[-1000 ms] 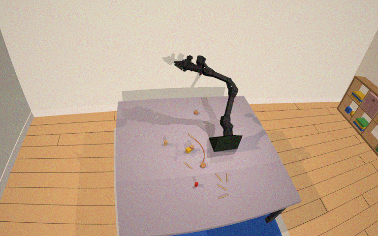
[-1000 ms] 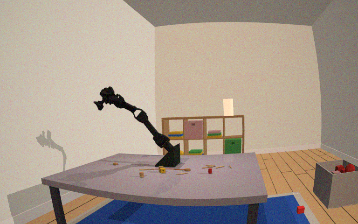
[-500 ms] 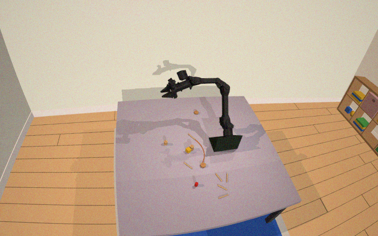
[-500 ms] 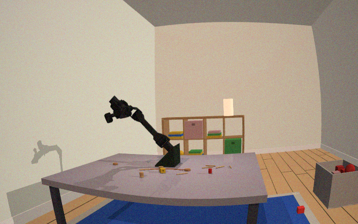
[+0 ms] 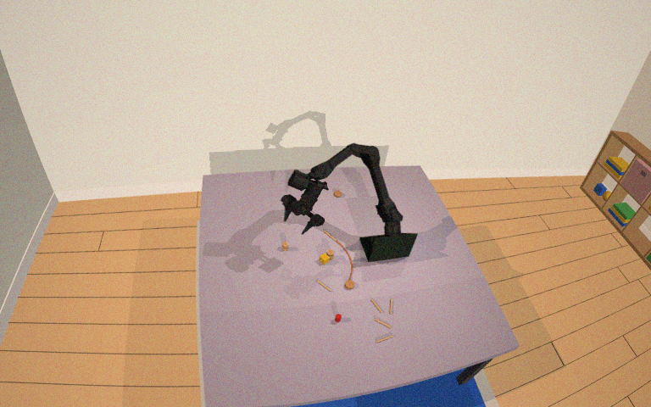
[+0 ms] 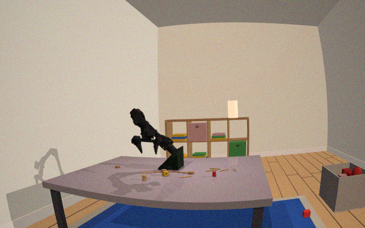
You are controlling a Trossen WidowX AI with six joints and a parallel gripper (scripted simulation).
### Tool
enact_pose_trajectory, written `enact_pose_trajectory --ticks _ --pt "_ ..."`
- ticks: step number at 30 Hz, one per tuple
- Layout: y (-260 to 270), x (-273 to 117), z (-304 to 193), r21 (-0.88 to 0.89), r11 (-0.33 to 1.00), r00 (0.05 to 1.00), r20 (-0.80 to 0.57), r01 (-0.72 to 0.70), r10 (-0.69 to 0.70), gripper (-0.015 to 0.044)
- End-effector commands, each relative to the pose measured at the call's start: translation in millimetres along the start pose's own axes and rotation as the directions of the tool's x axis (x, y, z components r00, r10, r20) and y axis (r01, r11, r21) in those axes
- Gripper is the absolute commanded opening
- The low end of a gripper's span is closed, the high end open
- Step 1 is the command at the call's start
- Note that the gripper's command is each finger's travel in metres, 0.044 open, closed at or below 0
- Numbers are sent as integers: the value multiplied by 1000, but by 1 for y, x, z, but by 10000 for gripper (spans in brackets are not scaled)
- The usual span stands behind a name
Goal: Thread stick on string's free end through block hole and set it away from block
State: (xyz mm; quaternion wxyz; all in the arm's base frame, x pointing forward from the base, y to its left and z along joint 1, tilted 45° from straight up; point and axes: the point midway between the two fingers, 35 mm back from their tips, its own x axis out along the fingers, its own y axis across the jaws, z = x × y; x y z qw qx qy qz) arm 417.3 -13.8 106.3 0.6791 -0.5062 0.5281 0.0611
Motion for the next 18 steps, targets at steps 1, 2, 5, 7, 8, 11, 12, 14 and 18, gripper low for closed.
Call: enact_pose_trajectory --ticks 1,2,5,7,8,11,12,14,18 --pt "55 29 -20 -271 952 978 -187 -142 93 440" --pt "69 35 -27 -338 922 965 -237 -188 109 440" --pt "107 49 -49 -515 789 913 -385 -335 136 440" --pt "127 53 -63 -596 681 873 -469 -425 135 440" --pt "132 54 -67 -614 649 862 -490 -449 133 440" --pt "133 55 -69 -620 638 858 -497 -457 132 440" --pt "133 55 -69 -620 638 858 -497 -457 132 440" --pt "133 55 -69 -620 638 858 -497 -457 132 440" --pt "133 55 -69 -620 638 858 -497 -457 132 440"
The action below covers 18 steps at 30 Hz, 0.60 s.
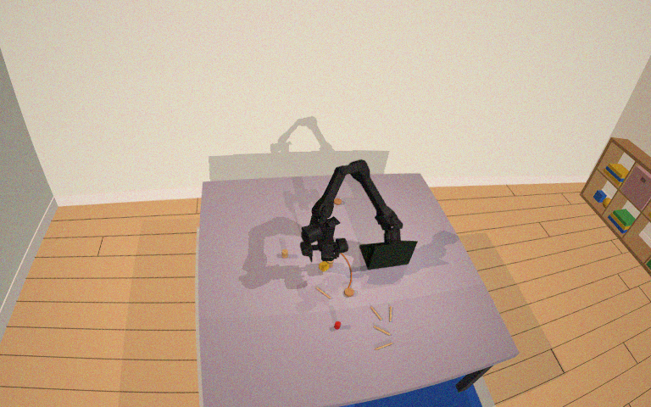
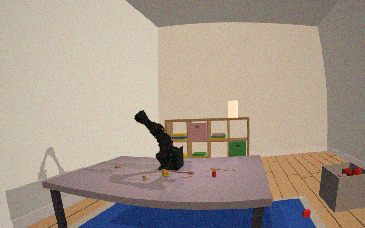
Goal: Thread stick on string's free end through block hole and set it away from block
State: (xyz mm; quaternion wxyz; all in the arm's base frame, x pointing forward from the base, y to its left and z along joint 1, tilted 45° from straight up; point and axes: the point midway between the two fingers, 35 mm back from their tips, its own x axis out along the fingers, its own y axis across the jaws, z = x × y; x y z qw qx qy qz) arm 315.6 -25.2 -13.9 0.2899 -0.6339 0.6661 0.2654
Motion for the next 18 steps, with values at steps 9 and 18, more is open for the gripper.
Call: enact_pose_trajectory --ticks 9,18 --pt "1 1 0 -8 1000 1000 -3 -4 4 361" --pt "1 1 0 -8 1000 1000 -3 -4 4 242"
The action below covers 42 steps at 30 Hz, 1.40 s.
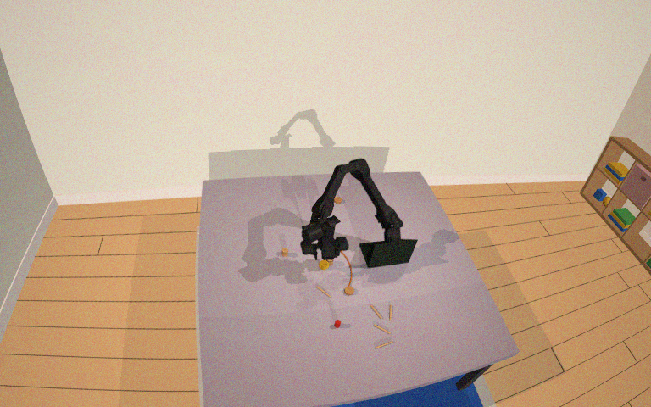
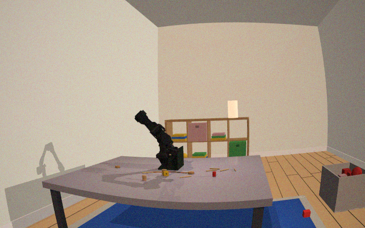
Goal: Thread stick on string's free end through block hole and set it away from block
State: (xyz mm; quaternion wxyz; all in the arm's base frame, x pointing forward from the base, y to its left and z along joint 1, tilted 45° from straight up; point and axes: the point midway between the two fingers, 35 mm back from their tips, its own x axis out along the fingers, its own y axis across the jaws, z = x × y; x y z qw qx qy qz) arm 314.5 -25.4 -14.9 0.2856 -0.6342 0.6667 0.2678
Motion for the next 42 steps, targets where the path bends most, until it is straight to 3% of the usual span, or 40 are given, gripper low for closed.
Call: enact_pose_trajectory --ticks 1,5,14,15,32,41,42 --pt "0 0 0 0 1000 1000 0 0 0 242" --pt "0 0 0 0 1000 1000 0 0 0 242" --pt "0 0 0 0 1000 1000 0 0 0 6" --pt "0 0 0 0 1000 1000 0 0 0 0" --pt "0 0 0 0 1000 1000 0 0 0 0" --pt "0 0 0 0 1000 1000 0 0 0 236" --pt "0 0 0 0 1000 1000 0 0 0 242"
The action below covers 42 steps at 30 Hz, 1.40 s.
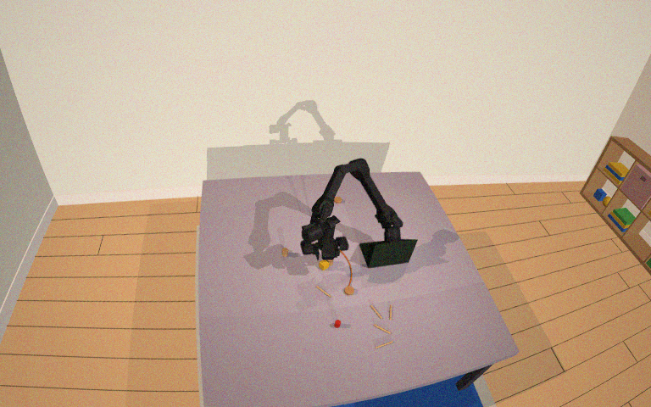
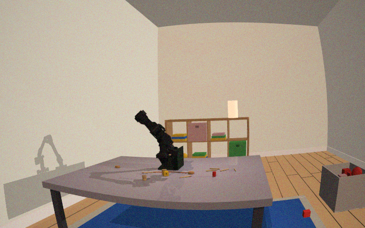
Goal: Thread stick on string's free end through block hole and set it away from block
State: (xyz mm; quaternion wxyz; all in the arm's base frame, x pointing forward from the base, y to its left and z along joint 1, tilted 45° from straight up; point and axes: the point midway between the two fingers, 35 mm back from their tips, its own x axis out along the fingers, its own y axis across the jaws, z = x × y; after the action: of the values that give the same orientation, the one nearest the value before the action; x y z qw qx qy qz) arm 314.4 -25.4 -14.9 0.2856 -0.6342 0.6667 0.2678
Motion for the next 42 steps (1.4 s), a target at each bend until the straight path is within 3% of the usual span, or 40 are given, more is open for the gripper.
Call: enact_pose_trajectory --ticks 1,3,5,9,11,15,20,22,40,42 --pt "0 0 0 0 1000 1000 0 0 0 242" --pt "2 0 1 -71 997 1000 0 0 0 189" --pt "9 0 5 -266 964 1000 1 0 0 137" --pt "24 -1 12 -648 762 1000 1 0 1 32" --pt "32 -1 15 -797 604 1000 0 -1 1 0" --pt "48 -1 21 -977 212 1000 -1 -2 2 0" --pt "68 0 26 -946 -323 1000 -5 -3 4 0" --pt "73 1 27 -891 -455 1000 -6 -4 4 0" --pt "74 1 28 -882 -470 1000 -6 -4 4 0" --pt "71 0 26 -922 -386 1000 -10 -9 0 0"
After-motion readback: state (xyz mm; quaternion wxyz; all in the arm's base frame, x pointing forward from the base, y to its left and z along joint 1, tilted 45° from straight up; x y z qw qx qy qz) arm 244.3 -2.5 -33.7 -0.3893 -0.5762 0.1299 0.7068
